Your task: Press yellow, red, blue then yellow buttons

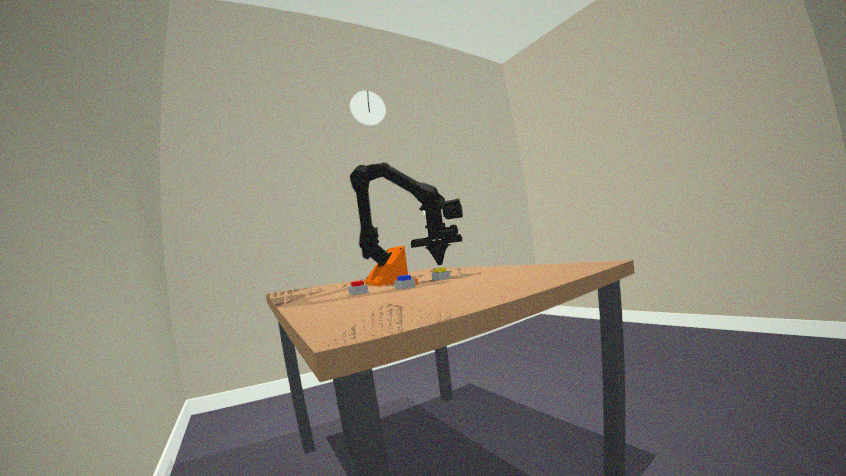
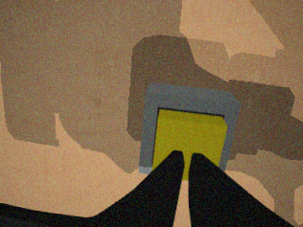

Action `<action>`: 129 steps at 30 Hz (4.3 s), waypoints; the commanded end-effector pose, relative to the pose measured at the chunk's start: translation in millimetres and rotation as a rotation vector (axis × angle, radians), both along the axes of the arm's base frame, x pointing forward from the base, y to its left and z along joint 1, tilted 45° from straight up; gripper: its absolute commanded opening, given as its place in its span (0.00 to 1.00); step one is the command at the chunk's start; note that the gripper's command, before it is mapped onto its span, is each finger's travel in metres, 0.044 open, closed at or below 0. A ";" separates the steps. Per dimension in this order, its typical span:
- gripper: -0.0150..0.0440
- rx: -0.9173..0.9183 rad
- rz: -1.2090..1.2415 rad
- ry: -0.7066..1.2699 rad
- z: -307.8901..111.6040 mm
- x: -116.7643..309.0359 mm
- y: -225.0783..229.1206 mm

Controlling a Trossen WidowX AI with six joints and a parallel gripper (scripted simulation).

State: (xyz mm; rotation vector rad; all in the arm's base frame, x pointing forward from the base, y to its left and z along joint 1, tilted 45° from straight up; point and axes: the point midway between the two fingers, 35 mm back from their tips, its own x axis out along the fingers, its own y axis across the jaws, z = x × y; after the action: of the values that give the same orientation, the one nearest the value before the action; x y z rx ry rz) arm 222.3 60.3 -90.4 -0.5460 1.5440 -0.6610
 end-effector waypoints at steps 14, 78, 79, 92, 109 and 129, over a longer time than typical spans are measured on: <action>0.29 -0.006 0.004 0.006 -12.4 -3.5 -14.4; 0.29 -0.015 0.004 0.009 241.2 -13.9 -198.7; 0.29 -0.017 0.004 0.009 234.7 -15.4 -205.7; 0.29 -0.019 0.004 0.009 220.9 -17.5 -219.9; 0.29 -0.021 0.004 0.009 205.9 -20.0 -235.4; 0.29 -0.019 0.004 0.009 228.3 -17.0 -212.7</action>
State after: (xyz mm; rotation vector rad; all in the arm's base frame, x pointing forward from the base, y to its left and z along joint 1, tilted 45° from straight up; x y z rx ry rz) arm 200.8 -164.2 123.5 -0.5637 1.5630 -0.6686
